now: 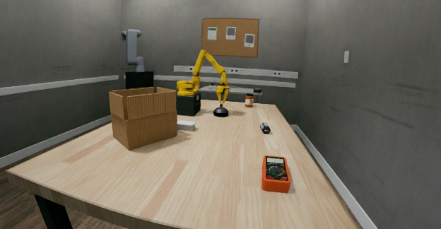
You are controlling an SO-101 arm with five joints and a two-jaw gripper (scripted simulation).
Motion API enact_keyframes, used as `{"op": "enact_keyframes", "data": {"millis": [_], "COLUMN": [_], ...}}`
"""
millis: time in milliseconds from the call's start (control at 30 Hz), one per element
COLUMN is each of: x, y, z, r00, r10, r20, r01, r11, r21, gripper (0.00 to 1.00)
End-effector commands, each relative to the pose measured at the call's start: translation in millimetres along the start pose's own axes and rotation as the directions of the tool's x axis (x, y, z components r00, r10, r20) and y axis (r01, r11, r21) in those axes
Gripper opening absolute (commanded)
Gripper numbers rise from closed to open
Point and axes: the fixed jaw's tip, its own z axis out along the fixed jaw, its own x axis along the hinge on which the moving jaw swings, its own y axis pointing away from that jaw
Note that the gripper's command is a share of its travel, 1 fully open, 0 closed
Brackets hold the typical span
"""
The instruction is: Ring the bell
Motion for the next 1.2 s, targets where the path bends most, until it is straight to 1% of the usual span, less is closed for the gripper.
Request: {"op": "enact_keyframes", "data": {"millis": [0,167,467,800,933,1067,1133,1167], "x": [0.7,0.7,0.7,0.8,0.8,0.9,0.9,0.9], "y": [5.6,5.6,5.5,5.4,5.0,4.5,4.5,4.5], "z": [6.4,5.2,-2.0,-3.6,-8.2,-16.0,-16.0,-18.0], "r00": [1.0,1.0,1.0,1.0,1.0,1.0,1.0,1.0], "r10": [-0.005,-0.005,-0.005,-0.005,-0.005,-0.005,-0.005,-0.005], "r20": [0.001,0.001,0.001,0.001,0.001,0.001,0.001,0.001], "r01": [0.005,0.005,0.005,0.005,0.005,0.005,0.005,0.005], "r11": [1.0,1.0,1.0,1.0,1.0,1.0,1.0,1.0], "r21": [-0.025,-0.025,-0.025,-0.025,-0.025,-0.025,-0.025,-0.025], "gripper": [0.0,0.0,0.0,0.0,0.0,0.0,0.0,0.0]}}
